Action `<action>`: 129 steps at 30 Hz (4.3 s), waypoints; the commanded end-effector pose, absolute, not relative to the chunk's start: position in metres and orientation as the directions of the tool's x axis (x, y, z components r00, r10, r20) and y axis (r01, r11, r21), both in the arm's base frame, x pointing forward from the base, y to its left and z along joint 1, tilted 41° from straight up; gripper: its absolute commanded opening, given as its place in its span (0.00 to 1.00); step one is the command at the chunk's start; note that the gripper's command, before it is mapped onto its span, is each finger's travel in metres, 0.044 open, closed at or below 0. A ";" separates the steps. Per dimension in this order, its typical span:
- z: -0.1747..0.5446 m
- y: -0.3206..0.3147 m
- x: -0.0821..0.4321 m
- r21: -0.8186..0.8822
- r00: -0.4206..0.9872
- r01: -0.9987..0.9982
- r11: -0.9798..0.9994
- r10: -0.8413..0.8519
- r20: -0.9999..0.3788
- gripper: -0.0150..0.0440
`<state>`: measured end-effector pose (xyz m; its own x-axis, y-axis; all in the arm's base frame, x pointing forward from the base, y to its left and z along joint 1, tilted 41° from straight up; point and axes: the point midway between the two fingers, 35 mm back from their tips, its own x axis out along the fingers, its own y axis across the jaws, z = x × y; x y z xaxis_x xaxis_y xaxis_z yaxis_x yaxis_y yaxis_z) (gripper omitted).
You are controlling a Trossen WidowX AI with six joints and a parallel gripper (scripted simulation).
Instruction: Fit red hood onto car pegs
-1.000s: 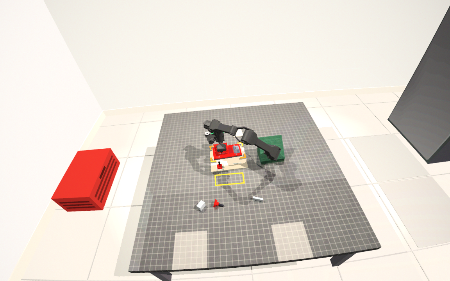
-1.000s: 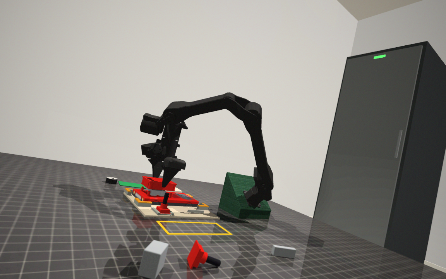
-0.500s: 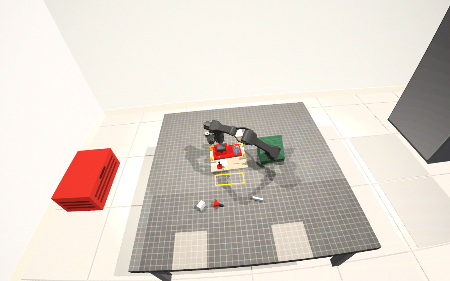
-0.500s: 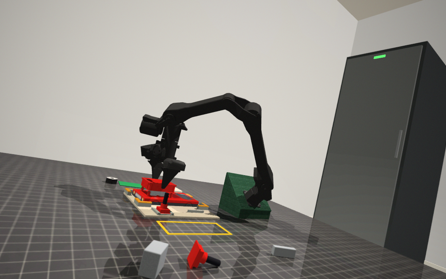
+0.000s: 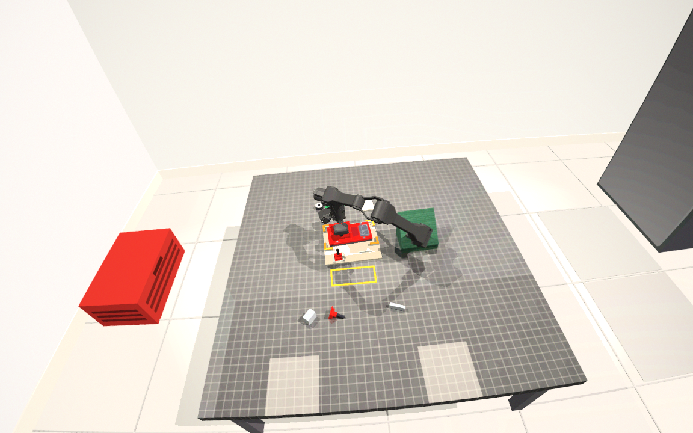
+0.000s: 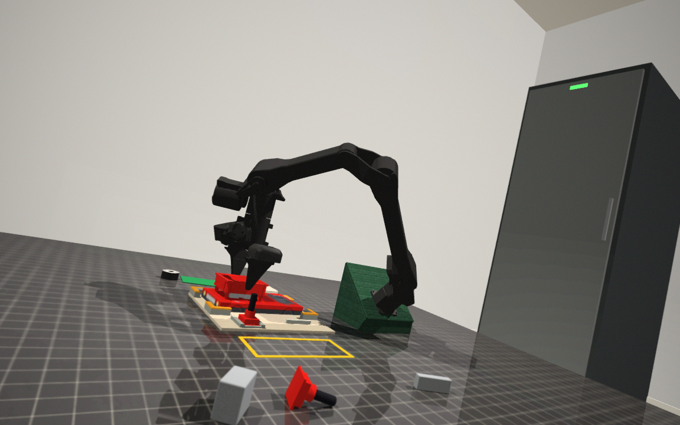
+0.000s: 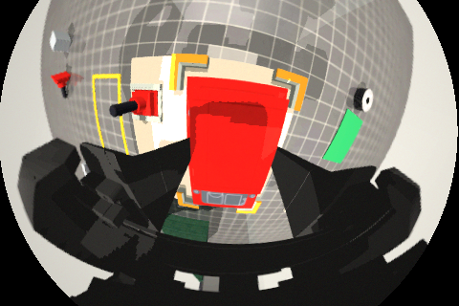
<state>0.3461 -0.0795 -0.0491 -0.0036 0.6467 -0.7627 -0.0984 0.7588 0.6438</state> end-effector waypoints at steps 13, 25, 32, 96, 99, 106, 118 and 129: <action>-0.051 -0.078 0.346 0.647 -0.004 -0.095 0.757 0.649 -0.760 0.25; -0.047 -0.081 0.346 0.646 -0.003 -0.095 0.758 0.648 -0.761 0.25; -0.046 -0.083 0.346 0.645 -0.003 -0.095 0.758 0.648 -0.762 0.25; -0.060 -0.070 0.346 0.647 -0.004 -0.098 0.756 0.650 -0.760 0.25; -0.060 -0.070 0.346 0.647 -0.004 -0.098 0.756 0.650 -0.760 0.25; -0.060 -0.070 0.346 0.647 -0.004 -0.100 0.756 0.650 -0.760 0.25; -0.060 -0.070 0.345 0.647 -0.003 -0.101 0.755 0.650 -0.760 0.25; -0.060 -0.070 0.345 0.647 -0.003 -0.101 0.755 0.650 -0.760 0.25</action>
